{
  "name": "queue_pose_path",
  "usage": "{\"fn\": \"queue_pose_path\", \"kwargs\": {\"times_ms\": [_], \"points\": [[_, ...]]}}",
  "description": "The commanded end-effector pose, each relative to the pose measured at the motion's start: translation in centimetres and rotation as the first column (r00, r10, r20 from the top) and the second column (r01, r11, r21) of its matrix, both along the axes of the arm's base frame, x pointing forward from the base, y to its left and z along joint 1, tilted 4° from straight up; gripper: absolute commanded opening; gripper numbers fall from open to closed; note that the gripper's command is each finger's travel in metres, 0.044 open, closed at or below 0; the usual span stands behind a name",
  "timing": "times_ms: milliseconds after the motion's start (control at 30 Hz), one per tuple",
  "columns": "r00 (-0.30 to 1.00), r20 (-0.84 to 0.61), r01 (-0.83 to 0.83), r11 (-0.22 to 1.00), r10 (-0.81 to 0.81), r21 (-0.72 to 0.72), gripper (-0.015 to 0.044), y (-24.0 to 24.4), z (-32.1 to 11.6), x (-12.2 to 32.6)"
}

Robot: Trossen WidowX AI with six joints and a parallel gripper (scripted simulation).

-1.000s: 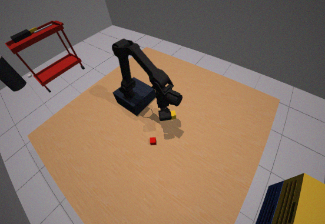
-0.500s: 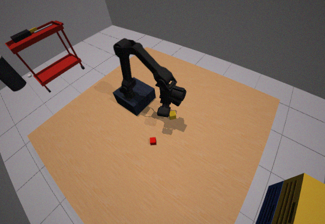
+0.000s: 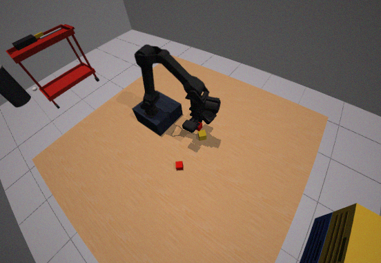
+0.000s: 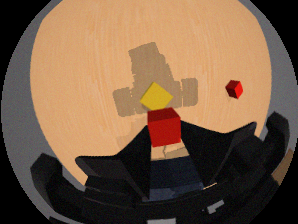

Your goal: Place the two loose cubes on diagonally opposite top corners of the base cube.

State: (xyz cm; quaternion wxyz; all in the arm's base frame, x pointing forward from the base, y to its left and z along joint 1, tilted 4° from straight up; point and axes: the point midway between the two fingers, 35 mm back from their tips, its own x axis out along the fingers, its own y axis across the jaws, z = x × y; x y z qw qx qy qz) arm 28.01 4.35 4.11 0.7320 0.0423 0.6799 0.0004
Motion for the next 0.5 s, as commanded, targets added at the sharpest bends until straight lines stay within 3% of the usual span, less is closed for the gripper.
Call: {"fn": "queue_pose_path", "kwargs": {"times_ms": [0, 467], "points": [[0.999, -0.002, 0.037, 0.999, -0.037, -0.002, 0.0105, 0.17, -0.17, -0.05], [0.999, -0.002, 0.038, 0.999, -0.038, -0.002, 0.0105, 0.18, -0.51, 0.00]]}}
